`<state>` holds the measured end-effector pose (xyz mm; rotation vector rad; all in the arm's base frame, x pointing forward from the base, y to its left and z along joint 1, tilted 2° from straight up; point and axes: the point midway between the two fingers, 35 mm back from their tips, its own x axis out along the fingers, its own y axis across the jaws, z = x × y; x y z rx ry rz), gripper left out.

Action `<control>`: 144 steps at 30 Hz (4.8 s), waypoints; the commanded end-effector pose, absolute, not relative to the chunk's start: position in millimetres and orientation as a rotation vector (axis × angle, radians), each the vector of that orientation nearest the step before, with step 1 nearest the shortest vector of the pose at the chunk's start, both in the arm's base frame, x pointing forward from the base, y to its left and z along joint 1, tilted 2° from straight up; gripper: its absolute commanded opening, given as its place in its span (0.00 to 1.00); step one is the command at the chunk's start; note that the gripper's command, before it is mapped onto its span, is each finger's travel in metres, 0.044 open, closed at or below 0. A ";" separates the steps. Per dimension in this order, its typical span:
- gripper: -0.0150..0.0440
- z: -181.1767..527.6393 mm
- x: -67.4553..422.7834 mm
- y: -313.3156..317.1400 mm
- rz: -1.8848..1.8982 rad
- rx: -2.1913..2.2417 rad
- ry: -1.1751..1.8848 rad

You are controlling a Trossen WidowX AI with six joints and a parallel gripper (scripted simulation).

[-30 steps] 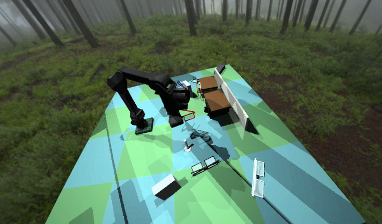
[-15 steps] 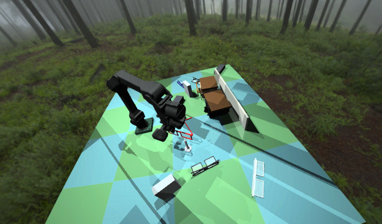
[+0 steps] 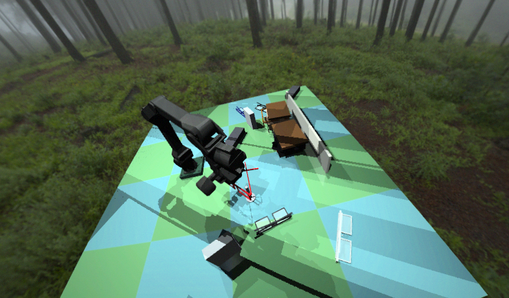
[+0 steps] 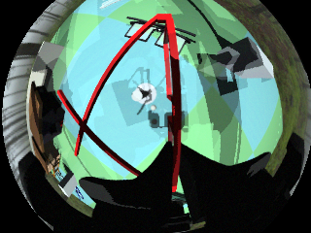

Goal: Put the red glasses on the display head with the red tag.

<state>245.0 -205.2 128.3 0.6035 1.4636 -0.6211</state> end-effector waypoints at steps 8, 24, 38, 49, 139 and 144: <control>0.25 79.7 241.9 -204.3 -0.629 0.616 1.477; 0.25 73.3 240.0 -204.1 -0.629 0.616 1.477; 0.25 73.2 231.8 -204.8 -0.630 0.616 1.478; 0.25 73.2 225.2 -205.5 -0.630 0.615 1.478; 0.25 72.6 179.0 -191.7 -0.631 0.615 1.483; 0.25 72.6 178.9 -191.7 -0.631 0.615 1.483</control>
